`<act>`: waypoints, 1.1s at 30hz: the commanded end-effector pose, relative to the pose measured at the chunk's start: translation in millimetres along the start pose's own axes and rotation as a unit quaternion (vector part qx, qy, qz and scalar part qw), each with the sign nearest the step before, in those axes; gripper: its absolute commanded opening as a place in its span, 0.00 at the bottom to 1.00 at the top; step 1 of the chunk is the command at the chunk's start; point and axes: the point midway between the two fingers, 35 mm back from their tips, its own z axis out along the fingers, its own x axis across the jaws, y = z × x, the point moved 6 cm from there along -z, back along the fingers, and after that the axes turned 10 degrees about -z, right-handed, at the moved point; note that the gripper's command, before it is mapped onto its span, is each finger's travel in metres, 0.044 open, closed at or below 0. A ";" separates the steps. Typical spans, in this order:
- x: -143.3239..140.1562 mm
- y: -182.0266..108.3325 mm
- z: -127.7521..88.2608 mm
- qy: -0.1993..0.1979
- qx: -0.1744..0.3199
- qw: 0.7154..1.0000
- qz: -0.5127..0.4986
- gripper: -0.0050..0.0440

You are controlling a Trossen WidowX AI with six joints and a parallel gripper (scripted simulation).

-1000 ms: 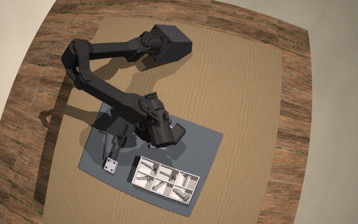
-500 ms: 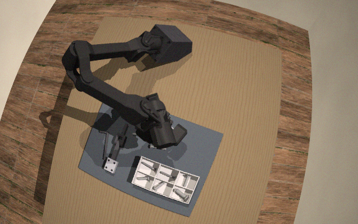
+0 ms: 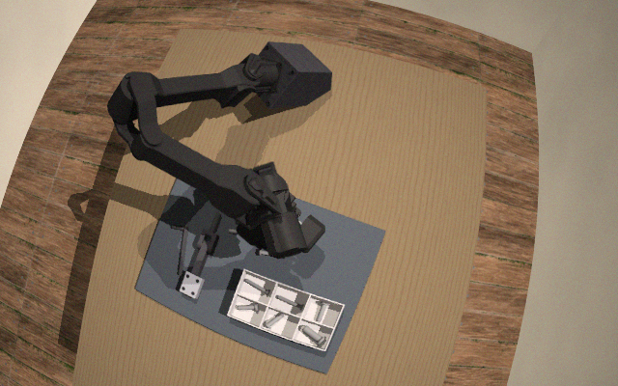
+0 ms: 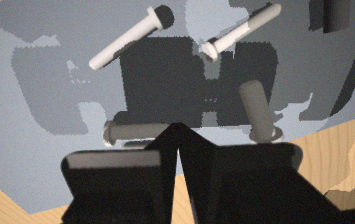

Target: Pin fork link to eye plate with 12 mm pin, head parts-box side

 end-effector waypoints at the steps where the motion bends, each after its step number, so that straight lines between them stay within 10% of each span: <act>1: 2.2 0.5 0.0 0.000 0.000 1.000 0.000 0.10; 33: 12.7 2.1 0.2 0.000 0.000 1.000 0.000 0.10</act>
